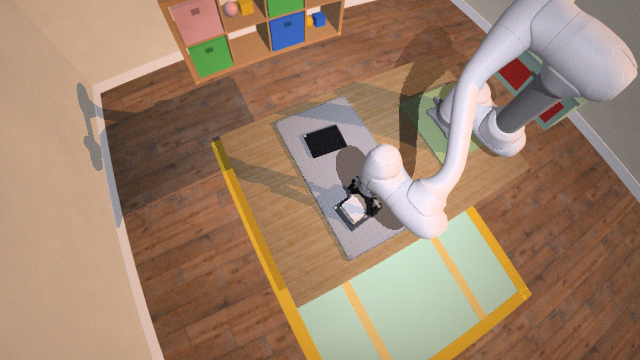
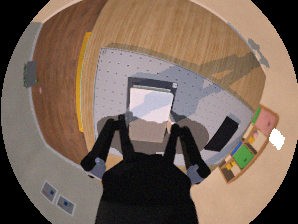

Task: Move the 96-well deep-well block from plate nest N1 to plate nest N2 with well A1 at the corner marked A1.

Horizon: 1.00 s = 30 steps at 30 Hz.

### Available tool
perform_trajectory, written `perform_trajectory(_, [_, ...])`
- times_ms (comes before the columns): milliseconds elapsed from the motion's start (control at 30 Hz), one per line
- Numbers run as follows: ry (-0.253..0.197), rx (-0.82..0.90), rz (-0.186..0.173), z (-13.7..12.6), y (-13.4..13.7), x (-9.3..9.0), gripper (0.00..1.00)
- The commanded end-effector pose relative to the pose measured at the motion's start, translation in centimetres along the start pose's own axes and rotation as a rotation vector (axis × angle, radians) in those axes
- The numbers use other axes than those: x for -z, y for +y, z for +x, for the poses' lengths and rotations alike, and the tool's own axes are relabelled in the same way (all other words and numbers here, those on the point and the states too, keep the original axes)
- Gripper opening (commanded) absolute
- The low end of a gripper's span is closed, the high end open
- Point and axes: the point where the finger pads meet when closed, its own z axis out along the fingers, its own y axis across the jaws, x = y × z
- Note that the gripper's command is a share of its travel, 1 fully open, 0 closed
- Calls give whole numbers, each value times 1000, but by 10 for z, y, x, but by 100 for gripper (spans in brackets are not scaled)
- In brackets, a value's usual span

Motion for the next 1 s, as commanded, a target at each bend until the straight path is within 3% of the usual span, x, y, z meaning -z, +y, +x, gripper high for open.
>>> perform_trajectory(0, [0, 0, 0, 0, 0, 0, 0])
perform_trajectory(833, [0, 0, 0, 0, 0, -4, 0])
perform_trajectory(867, [0, 0, 0, 0, 0, -4, 100])
perform_trajectory(967, [0, 0, 0, 0, 0, -4, 100])
